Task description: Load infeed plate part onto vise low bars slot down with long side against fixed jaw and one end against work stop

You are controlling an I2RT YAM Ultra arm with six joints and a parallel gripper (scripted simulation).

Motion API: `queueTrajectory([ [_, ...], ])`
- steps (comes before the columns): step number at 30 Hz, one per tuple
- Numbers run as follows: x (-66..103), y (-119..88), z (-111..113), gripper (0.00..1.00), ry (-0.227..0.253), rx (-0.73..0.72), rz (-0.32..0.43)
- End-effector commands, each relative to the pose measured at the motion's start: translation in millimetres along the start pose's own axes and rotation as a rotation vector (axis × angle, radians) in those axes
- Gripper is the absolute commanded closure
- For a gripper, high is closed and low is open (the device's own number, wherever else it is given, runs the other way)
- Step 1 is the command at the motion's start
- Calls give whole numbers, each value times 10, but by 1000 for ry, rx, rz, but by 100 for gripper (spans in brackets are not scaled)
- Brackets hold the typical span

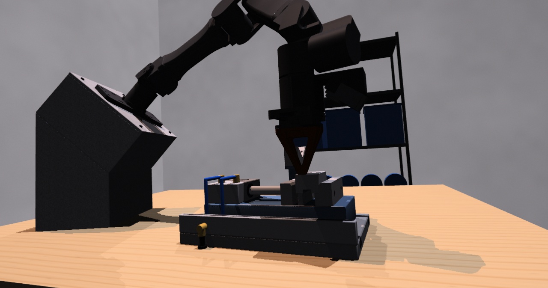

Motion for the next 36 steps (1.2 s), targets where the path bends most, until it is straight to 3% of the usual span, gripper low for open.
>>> queueTrajectory([
  [1, 131, 103, -38, 100, -11, -4, -30],
  [36, 163, 145, -23, 100, -10, 7, -47],
])
Point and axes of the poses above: the point where the finger pads meet when closed, its own x axis back along the fingers, its own z axis across the jaws, y = z × x, the point moved 4 cm from there along x, back along the fingers, and after that the axes turned 15 degrees about -x, right-handed, at the moved point
